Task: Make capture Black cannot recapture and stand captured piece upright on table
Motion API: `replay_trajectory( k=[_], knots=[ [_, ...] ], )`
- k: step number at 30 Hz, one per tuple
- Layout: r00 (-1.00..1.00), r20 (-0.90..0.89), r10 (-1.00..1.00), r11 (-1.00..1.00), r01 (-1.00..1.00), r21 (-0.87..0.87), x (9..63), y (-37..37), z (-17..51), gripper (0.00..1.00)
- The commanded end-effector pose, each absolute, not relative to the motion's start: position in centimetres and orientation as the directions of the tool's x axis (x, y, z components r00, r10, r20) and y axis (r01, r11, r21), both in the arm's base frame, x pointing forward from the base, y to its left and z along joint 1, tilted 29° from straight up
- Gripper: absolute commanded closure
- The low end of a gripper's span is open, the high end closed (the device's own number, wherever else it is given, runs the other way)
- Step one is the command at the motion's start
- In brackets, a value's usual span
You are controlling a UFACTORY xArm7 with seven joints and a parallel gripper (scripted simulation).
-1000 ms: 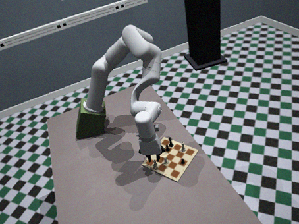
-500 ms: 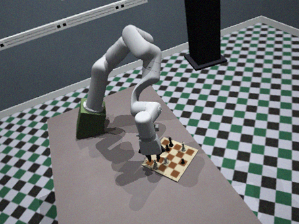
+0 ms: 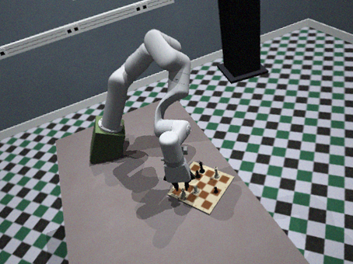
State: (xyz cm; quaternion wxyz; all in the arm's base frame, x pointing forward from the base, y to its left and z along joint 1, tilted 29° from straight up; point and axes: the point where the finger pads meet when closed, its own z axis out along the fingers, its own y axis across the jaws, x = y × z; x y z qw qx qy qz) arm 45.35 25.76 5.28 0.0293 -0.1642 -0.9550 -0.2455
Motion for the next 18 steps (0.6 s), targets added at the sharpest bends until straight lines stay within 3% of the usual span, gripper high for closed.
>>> replay_trajectory(
  k=[1,18],
  knots=[
    [-0.944,0.134,0.301,0.824,0.329,0.461,45.52,25.68,5.43,0.61],
    [-0.944,0.134,0.301,0.824,0.329,0.461,45.7,25.67,5.43,0.61]
  ],
)
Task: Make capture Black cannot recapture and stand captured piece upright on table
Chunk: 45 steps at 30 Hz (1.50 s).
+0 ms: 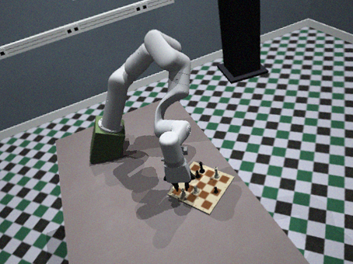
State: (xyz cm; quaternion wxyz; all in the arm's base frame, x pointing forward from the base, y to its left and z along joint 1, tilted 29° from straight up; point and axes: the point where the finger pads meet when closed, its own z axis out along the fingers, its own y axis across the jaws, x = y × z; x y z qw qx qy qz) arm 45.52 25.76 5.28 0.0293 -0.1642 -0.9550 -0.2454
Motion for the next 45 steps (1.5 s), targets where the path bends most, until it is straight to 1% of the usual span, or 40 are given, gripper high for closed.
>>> replay_trajectory(
  k=[1,35,45],
  knots=[
    [-0.944,0.134,0.301,0.824,0.329,0.461,45.7,25.67,5.43,0.61],
    [-0.944,0.134,0.301,0.824,0.329,0.461,45.7,25.69,5.41,0.61],
    [-0.944,0.134,0.301,0.824,0.329,0.461,45.73,26.22,4.44,0.61]
  ],
)
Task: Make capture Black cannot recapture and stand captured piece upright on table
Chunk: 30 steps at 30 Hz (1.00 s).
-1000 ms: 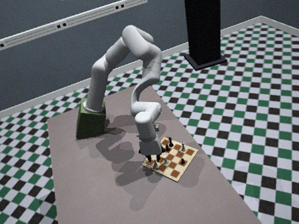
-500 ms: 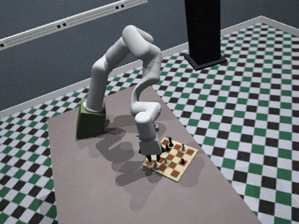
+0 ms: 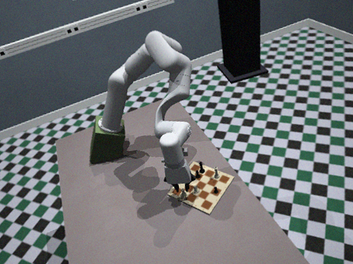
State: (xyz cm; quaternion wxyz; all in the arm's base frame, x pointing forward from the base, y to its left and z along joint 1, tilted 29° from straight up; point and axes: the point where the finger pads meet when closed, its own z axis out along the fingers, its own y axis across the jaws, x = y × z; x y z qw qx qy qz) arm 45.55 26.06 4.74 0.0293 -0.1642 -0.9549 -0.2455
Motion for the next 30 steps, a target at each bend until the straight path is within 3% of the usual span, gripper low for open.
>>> replay_trajectory(
  k=[1,30],
  knots=[
    [-0.944,0.134,0.301,0.824,0.329,0.461,45.7,26.3,4.3,0.61],
    [-0.944,0.134,0.301,0.824,0.329,0.461,45.8,27.2,2.7,0.61]
  ],
)
